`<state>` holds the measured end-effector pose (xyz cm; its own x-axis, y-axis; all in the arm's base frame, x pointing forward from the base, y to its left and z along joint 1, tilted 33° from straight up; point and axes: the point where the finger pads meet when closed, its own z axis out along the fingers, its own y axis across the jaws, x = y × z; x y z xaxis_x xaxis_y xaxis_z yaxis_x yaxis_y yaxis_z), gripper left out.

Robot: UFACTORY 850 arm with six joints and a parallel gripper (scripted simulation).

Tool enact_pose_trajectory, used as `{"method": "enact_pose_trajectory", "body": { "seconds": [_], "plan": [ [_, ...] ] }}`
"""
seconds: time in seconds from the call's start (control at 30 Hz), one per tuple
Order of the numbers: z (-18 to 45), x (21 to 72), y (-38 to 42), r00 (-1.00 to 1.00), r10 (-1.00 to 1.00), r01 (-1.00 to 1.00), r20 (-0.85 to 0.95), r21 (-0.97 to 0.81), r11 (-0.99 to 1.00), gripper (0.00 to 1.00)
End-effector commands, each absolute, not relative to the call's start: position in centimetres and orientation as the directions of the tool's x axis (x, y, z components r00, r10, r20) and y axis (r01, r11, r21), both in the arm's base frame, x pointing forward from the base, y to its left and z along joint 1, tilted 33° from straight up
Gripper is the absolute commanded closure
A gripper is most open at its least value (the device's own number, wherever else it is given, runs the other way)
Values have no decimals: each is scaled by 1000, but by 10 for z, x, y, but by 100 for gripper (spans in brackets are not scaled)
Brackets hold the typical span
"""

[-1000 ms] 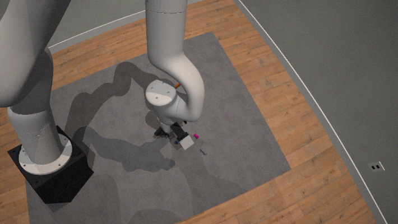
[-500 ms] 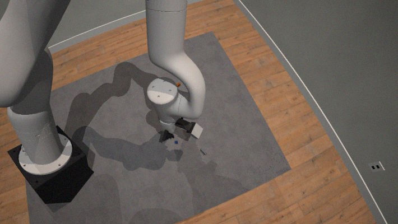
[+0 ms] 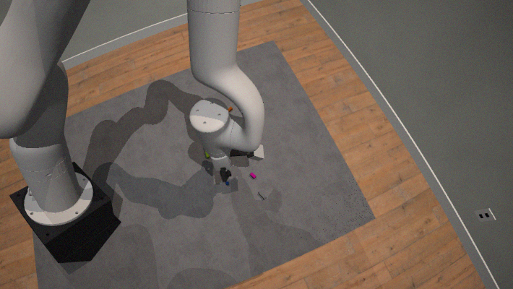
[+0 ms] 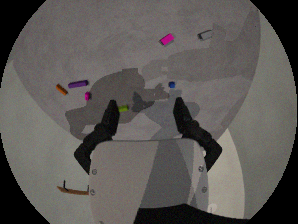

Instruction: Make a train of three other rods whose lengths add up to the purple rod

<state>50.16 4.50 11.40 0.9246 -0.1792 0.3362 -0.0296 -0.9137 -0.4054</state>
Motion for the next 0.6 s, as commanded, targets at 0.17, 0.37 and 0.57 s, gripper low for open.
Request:
{"method": "enact_pose_trajectory", "body": {
  "seconds": [0.17,0.37,0.57],
  "plan": [
    [115,502,47,881,92,244,464,-279,-929,0],
    [116,501,49,811,283,421,512,-176,-890,0],
    [116,501,50,746,403,529,531,-104,-842,0]
  ]
}}
